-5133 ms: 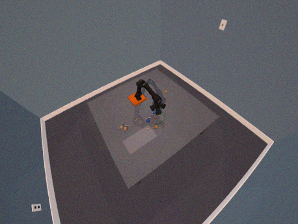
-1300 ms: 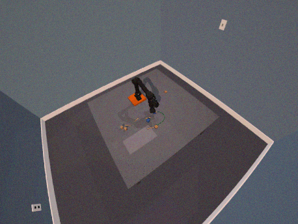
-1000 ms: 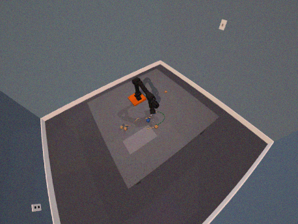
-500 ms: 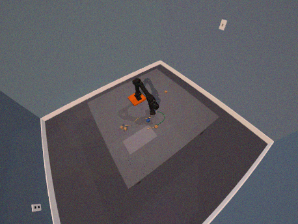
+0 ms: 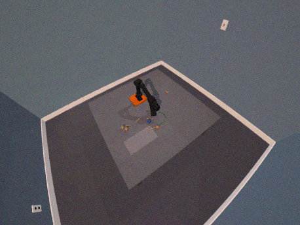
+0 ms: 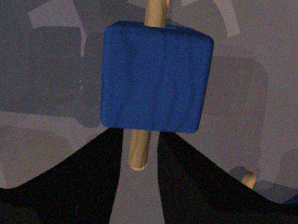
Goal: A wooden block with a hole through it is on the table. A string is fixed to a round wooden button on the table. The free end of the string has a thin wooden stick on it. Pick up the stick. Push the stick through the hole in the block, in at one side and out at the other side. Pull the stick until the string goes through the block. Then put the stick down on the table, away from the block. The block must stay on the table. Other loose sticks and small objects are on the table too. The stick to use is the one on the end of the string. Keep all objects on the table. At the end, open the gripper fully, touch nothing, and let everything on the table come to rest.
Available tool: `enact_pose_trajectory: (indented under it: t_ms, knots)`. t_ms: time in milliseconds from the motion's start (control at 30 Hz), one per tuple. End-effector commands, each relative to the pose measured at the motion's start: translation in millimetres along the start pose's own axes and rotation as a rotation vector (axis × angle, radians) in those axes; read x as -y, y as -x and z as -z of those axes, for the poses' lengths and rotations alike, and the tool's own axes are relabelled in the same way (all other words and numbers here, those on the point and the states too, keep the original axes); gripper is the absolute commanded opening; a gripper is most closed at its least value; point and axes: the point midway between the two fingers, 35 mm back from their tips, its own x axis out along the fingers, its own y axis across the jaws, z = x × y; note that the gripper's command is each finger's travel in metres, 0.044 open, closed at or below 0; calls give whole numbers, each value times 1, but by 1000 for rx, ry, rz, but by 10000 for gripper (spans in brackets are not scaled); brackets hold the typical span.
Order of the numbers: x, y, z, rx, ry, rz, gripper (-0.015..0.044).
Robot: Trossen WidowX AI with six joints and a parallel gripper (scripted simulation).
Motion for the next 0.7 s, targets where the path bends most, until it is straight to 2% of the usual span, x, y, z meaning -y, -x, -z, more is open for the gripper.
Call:
enact_pose_trajectory:
  t_ms: [0, 667]
  knots:
    - [0, 0, 0, 0, 0, 0, 0]
    - [2, -2, 5, 93, 15, -3, 0]
